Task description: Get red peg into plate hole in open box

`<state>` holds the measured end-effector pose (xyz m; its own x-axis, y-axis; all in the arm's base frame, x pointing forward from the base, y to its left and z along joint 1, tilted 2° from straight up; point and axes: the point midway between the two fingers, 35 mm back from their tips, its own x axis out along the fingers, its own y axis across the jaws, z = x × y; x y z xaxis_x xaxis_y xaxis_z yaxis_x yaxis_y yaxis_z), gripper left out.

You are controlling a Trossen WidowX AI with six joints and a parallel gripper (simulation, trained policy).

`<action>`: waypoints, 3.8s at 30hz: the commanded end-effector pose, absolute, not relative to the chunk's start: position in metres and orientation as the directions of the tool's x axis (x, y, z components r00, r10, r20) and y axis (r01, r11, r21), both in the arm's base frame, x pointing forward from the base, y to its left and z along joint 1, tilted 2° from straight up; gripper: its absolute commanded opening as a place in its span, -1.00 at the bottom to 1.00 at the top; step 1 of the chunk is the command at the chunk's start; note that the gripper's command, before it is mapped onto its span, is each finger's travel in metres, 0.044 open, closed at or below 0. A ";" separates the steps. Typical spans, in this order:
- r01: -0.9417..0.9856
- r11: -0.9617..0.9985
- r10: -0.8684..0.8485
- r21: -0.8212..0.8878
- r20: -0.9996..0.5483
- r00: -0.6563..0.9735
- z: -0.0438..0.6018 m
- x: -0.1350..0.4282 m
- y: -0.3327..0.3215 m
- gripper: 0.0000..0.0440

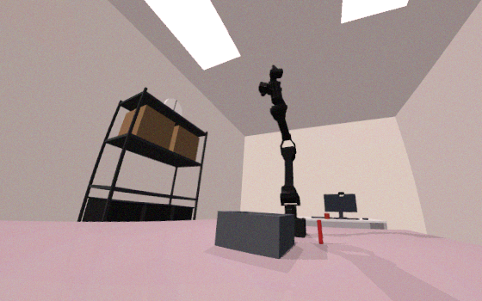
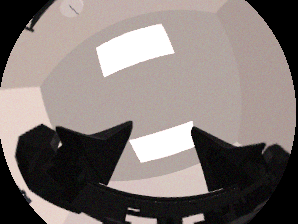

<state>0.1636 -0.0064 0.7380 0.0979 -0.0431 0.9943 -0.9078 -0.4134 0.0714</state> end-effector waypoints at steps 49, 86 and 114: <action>0.217 -0.052 0.258 0.975 -0.197 0.946 0.416 0.371 0.123 1.00; 0.732 0.657 0.061 0.177 -0.981 0.183 0.172 0.210 0.147 1.00; 0.654 0.735 -0.161 -0.180 -0.983 -0.089 0.054 0.171 0.136 1.00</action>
